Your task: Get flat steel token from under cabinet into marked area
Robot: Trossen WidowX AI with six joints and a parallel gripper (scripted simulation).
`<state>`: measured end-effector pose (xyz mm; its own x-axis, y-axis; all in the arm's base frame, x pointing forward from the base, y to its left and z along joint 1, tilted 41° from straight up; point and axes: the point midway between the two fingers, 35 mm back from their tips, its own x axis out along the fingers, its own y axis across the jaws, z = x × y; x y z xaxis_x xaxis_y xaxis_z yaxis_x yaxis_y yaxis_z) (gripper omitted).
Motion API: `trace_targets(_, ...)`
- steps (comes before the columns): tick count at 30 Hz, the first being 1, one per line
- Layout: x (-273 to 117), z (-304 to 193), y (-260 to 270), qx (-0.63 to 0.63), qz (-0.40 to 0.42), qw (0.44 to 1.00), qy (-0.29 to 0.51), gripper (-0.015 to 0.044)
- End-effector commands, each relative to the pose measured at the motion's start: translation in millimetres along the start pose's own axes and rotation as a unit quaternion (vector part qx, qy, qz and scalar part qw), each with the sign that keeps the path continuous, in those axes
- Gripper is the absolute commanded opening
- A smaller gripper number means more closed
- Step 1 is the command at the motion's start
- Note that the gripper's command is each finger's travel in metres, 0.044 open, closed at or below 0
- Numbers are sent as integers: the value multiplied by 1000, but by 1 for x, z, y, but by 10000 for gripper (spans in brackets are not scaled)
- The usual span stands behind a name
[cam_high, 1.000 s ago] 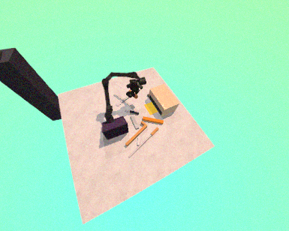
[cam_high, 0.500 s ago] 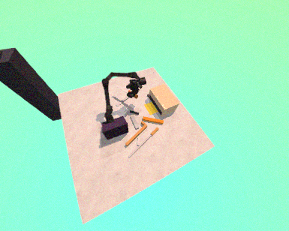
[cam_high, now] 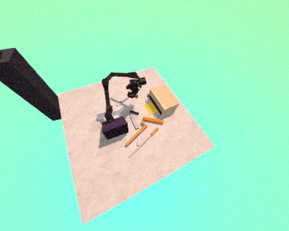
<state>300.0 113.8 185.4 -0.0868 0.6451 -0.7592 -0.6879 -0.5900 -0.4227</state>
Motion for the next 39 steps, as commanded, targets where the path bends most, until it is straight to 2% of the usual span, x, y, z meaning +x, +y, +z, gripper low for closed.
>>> trace_targets(1, -1, 1, -1, -17, -6, 1000, -2, 0)
trace_targets(39, -1, 0, 0, -164, -6, 986, -1, 0)
